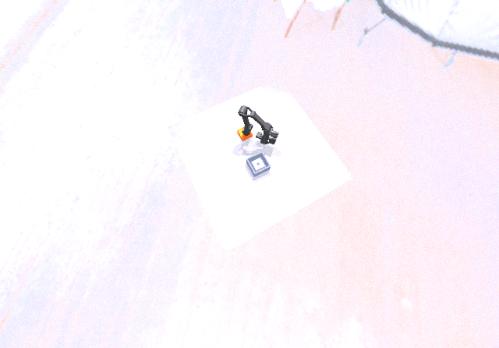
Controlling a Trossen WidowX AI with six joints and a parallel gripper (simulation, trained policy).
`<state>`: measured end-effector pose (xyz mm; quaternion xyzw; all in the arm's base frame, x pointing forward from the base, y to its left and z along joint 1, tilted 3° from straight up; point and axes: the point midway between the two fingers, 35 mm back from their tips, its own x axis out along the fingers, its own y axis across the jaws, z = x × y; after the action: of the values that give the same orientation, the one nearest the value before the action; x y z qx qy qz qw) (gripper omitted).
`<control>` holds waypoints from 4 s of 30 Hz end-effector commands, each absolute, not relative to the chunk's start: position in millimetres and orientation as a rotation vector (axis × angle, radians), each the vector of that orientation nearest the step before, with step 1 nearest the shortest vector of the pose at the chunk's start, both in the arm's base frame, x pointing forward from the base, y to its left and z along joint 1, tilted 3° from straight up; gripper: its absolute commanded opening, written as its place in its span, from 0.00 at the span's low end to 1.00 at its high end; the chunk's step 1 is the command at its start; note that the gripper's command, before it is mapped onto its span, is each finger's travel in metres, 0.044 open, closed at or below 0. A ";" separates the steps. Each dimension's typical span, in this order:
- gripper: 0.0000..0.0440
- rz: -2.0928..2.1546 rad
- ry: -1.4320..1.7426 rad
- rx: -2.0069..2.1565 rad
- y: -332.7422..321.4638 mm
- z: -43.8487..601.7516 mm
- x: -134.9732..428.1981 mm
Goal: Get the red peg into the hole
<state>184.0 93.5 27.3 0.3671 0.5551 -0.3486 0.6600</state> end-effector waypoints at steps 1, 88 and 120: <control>0.43 -0.791 1.291 0.828 93.8 25.5 180.6; 0.00 -0.848 1.048 0.788 -95.4 101.0 319.5; 0.25 -0.802 1.194 0.670 -128.3 92.2 359.3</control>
<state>356.1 -125.3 91.7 0.3031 0.5322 -0.3639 0.7018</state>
